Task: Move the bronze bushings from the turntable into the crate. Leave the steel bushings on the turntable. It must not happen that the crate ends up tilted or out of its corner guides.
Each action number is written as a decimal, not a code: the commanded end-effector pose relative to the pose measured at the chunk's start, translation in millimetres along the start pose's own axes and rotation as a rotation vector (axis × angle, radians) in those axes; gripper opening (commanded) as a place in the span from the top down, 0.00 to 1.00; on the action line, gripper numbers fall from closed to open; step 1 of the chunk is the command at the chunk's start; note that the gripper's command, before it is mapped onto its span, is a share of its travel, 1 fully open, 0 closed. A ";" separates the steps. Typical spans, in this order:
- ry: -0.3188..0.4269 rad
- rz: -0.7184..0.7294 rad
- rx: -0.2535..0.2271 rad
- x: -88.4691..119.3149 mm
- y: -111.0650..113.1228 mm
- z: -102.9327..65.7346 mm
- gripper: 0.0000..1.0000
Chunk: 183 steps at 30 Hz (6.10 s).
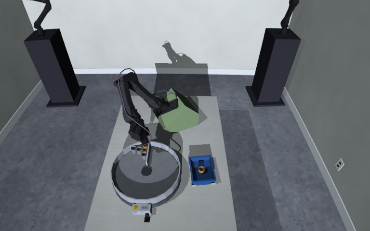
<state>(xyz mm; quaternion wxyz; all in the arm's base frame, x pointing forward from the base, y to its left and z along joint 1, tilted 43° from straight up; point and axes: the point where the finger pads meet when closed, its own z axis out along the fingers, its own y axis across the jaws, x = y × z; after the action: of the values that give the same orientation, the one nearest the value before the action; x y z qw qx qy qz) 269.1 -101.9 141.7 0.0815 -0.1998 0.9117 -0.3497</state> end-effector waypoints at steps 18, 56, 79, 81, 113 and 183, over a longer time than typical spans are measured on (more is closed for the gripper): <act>-0.113 0.034 0.032 -24.1 -14.5 -14.9 0.87; -0.093 0.025 0.025 -27.8 -11.1 -9.5 0.87; -0.092 0.024 0.024 -27.9 -11.0 -9.4 0.87; -0.086 0.021 0.022 -28.5 -10.0 -7.9 0.87; -0.089 0.024 0.027 -27.1 -13.7 -13.6 0.87; -0.091 0.013 0.020 -23.6 -6.5 -1.4 0.87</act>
<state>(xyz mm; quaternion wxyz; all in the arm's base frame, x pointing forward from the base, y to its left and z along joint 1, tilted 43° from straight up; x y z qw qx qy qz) 283.3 -103.3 140.4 0.1003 -0.2036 0.9087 -0.3503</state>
